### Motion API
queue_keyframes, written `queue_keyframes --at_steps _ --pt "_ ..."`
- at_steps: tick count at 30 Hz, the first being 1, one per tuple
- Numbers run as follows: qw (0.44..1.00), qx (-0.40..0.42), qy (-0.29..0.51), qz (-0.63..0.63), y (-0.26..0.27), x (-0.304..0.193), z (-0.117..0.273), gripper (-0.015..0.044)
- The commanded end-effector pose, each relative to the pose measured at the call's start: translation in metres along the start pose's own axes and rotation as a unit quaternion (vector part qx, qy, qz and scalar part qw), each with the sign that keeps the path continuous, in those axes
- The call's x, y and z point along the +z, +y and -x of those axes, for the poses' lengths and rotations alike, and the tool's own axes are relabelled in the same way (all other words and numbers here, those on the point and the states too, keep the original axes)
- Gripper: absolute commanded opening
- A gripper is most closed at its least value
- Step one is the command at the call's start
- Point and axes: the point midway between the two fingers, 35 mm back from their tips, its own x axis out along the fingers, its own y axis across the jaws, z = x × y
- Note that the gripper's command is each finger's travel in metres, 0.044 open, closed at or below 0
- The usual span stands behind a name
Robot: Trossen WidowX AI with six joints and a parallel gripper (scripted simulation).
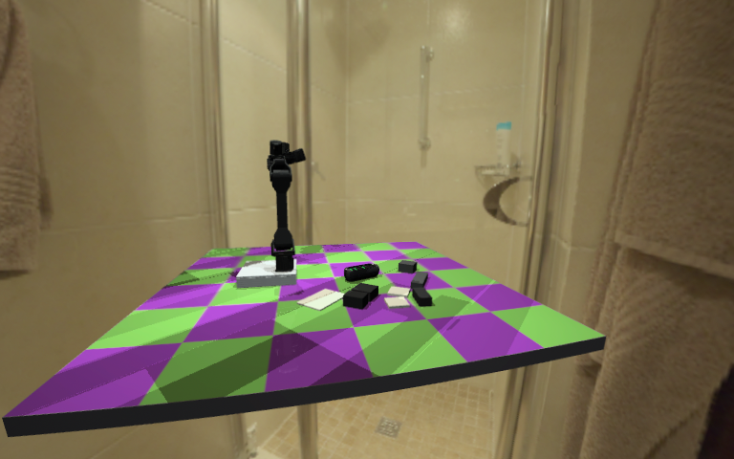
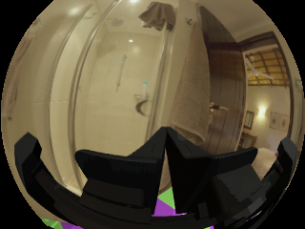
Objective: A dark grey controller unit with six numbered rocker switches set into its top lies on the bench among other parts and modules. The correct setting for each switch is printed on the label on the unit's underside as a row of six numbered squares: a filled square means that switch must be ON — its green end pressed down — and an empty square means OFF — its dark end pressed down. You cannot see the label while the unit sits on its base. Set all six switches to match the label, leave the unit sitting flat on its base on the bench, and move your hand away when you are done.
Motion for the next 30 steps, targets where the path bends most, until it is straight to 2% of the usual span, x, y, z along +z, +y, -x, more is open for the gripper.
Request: queue_keyframes --at_steps 1,7,13,23,30 --pt "0.998 -0.014 0.030 0.062 -0.020 -0.033 -0.036 0.0000" --pt "0.983 -0.030 0.100 0.153 -0.068 -0.098 -0.083 0.0000" --pt "0.956 -0.040 0.189 0.221 -0.134 -0.166 -0.113 0.0000" --pt "0.905 -0.055 0.320 0.277 -0.237 -0.250 -0.117 0.0000" --pt "0.848 -0.041 0.458 0.264 -0.328 -0.332 -0.089 0.0000"
